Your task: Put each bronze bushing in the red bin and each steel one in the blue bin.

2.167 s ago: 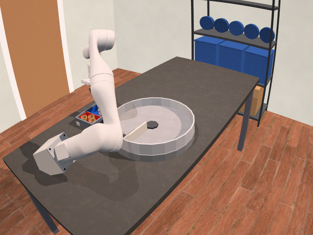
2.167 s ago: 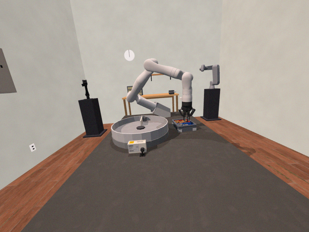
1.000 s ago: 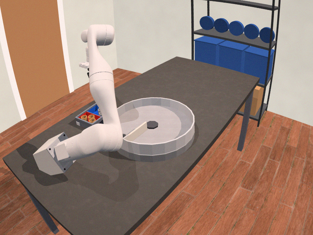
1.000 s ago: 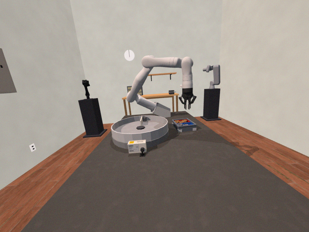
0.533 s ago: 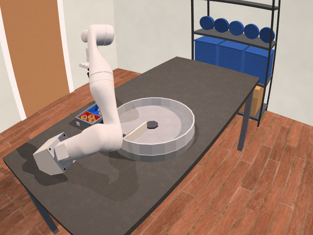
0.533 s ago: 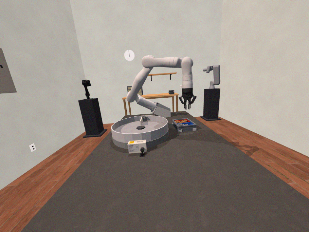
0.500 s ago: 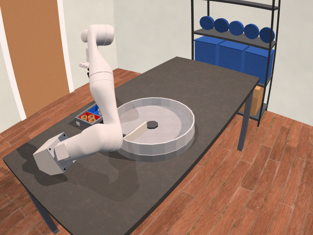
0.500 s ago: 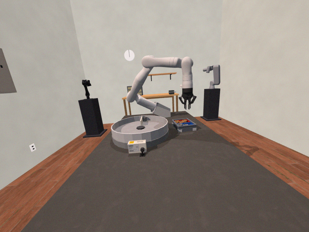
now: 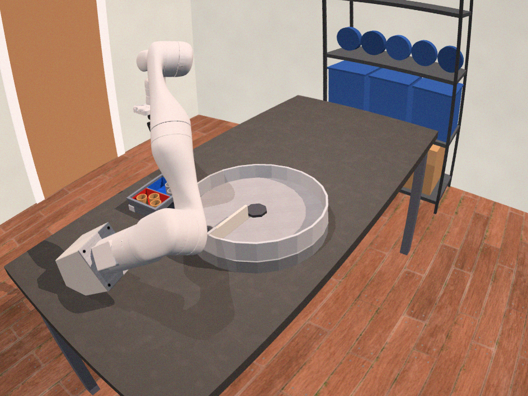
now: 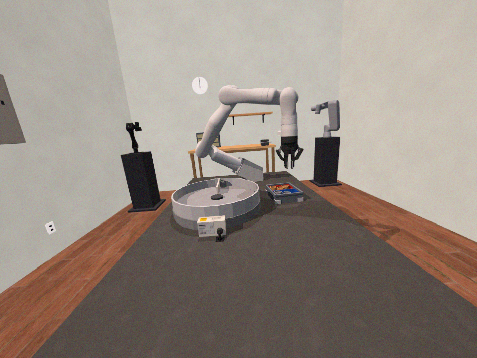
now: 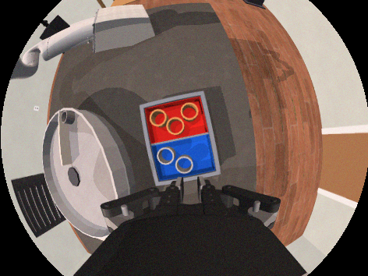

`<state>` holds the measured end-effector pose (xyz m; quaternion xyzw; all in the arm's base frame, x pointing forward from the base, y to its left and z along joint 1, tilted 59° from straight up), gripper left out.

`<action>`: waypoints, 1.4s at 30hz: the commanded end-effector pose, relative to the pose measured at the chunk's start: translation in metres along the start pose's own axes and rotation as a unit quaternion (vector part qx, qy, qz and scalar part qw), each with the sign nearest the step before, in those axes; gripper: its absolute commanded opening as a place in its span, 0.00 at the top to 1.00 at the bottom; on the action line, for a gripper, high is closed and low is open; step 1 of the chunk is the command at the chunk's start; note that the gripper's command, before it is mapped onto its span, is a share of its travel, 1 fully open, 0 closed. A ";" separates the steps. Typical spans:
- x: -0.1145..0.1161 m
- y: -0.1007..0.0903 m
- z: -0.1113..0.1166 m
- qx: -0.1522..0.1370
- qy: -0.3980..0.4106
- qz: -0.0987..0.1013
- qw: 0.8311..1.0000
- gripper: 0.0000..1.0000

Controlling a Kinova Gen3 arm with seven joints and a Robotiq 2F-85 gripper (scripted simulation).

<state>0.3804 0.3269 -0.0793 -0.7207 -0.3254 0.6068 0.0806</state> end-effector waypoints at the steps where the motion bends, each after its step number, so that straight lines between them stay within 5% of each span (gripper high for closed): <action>1: 0.000 -0.001 0.000 -0.001 0.000 -0.001 1.000 0.81; 23: 0.000 -0.001 0.000 -0.001 0.000 -0.001 1.000 0.81; 28: -0.049 0.003 0.020 -0.001 0.003 -0.001 1.000 0.82; 33: -0.049 0.003 0.020 -0.001 0.003 -0.001 1.000 0.82; 38: -0.098 0.007 0.041 -0.001 0.006 -0.001 1.000 0.82; 42: -0.108 0.008 0.045 -0.001 0.007 -0.001 1.000 0.82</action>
Point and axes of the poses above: the point where the finger pads meet when closed, its own y axis out along the fingers, its own x axis across the jaws, z = x × y, the point moved 1 cm from there along -y, back along the fingers, and after that the axes turned 2 degrees about -y, right-handed, at the moved point
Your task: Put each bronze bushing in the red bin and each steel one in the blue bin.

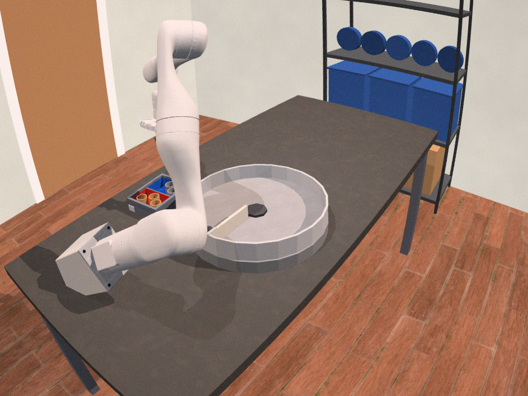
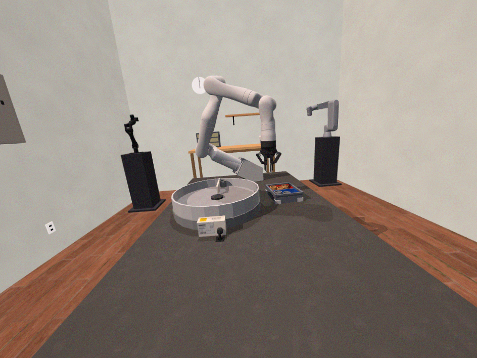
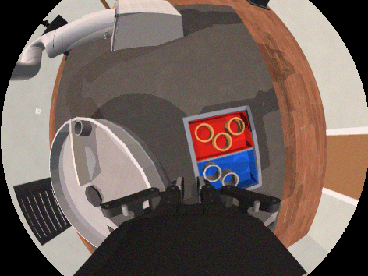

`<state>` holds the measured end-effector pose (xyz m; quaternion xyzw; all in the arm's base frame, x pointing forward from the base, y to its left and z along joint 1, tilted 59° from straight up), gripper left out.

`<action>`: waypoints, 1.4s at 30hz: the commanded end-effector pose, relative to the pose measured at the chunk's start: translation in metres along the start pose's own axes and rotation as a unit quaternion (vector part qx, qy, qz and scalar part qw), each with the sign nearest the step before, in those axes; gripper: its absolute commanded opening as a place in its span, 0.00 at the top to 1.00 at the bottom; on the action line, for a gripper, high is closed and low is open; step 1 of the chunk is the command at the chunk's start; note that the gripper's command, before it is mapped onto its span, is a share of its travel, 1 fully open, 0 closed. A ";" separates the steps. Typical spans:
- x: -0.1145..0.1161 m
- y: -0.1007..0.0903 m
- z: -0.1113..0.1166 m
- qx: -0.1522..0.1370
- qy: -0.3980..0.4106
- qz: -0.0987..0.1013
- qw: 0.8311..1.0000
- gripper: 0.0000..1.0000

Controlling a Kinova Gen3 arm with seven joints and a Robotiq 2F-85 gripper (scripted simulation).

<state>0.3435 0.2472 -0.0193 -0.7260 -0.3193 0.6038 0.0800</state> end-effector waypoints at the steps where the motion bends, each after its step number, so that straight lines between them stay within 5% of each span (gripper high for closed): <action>1: -0.021 -0.009 0.008 -0.003 0.002 -0.007 1.000 0.82; 4: -0.051 -0.006 0.020 -0.003 0.004 -0.007 1.000 0.82; 9: -0.051 -0.006 0.020 -0.003 0.004 -0.007 1.000 0.82; 14: -0.100 -0.001 0.040 -0.003 0.007 -0.007 1.000 0.82; 17: -0.100 -0.001 0.040 -0.003 0.007 -0.007 1.000 0.82; 21: -0.139 0.003 0.056 -0.003 0.009 -0.007 1.000 0.82; 27: -0.149 0.004 0.060 -0.003 0.010 -0.007 1.000 0.82; 32: -0.198 0.009 0.080 -0.002 0.013 -0.007 1.000 0.82; 35: -0.198 0.009 0.080 -0.002 0.013 -0.007 1.000 0.82; 42: -0.248 0.013 0.100 -0.002 0.016 -0.007 1.000 0.82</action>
Point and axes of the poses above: the point where the finger pads meet when closed, its own y axis out along the fingers, its own x axis across the jaws, z = x × y, the point moved 1 cm from there along -y, back along the fingers, and after that the axes turned 2 degrees about -y, right-handed, at the moved point
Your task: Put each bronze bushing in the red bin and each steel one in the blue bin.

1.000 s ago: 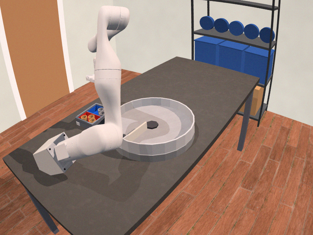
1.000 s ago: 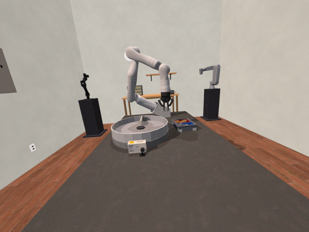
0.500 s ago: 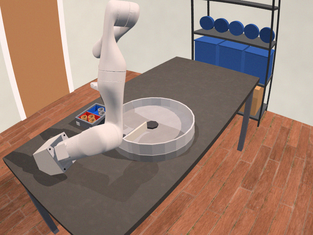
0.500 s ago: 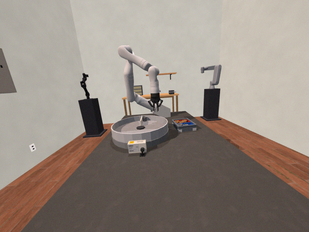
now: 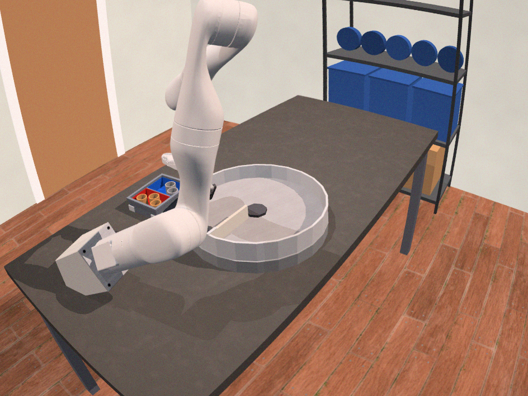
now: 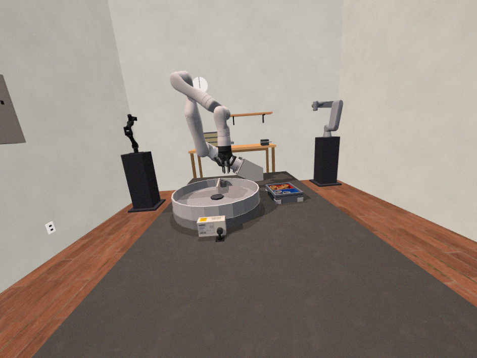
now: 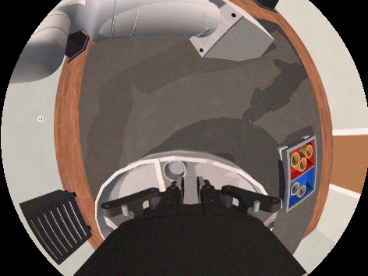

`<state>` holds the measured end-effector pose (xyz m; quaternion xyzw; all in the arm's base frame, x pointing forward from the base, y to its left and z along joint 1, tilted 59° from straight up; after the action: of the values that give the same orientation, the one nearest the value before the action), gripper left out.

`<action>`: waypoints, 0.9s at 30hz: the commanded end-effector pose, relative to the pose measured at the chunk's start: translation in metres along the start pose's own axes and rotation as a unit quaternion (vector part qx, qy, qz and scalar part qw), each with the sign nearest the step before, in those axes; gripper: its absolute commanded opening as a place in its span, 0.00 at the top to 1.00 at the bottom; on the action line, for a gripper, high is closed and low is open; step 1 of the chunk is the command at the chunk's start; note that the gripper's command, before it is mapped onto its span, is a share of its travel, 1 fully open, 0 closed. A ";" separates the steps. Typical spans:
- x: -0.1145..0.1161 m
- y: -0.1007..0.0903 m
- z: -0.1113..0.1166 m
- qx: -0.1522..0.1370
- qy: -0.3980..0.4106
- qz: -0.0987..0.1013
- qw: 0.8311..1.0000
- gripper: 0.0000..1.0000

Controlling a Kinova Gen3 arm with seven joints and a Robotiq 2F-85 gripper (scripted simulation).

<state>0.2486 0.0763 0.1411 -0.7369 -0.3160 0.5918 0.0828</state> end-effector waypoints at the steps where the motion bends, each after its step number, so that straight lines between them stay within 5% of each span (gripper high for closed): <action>1: -0.013 -0.005 0.007 -0.002 0.000 -0.011 1.000 0.82; 10: -0.013 -0.005 0.007 -0.002 0.000 -0.011 1.000 0.82; 27: -0.013 0.025 0.007 -0.001 0.000 -0.010 1.000 0.82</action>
<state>0.2496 0.0519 0.1380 -0.7320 -0.3291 0.5899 0.0885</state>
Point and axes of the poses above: the point where the finger pads meet when closed, its own y axis out along the fingers, its own x axis across the jaws, z = x × y, the point moved 1 cm from there along -y, back along the fingers, and after that the axes turned 2 degrees about -y, right-handed, at the moved point
